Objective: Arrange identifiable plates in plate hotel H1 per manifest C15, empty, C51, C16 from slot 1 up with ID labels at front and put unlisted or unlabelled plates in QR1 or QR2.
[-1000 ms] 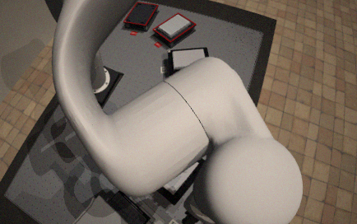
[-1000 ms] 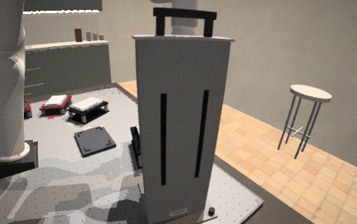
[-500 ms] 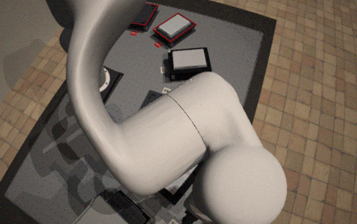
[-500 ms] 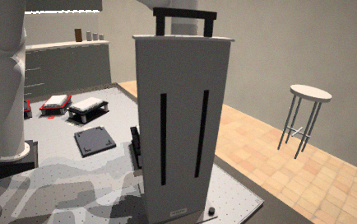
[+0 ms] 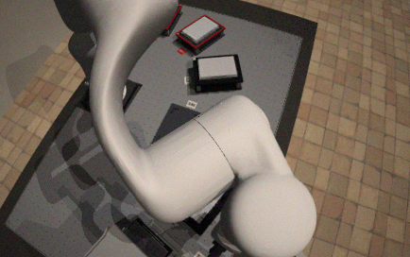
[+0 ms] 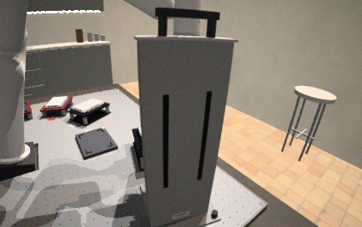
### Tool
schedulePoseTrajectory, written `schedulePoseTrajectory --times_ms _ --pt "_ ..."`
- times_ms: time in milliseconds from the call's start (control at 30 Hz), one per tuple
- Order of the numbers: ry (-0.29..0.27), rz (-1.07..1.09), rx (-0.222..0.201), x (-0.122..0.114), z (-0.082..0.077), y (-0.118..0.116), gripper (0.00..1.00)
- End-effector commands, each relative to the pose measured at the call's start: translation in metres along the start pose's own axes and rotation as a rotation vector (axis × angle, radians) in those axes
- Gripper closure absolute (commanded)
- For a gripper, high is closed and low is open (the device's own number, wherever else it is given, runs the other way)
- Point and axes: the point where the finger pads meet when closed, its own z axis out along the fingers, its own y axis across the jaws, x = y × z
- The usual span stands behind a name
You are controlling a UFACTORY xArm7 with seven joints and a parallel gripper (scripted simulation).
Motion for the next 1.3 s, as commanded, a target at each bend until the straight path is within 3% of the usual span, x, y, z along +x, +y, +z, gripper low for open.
schedulePoseTrajectory --times_ms 0,1033,1267 --pt "0.005 0.000 0.000 0.001 0.003 0.000 0.00" --pt "0.005 0.000 0.000 0.001 0.049 0.000 0.00" --pt "0.005 0.000 0.000 0.001 0.049 0.000 0.00"
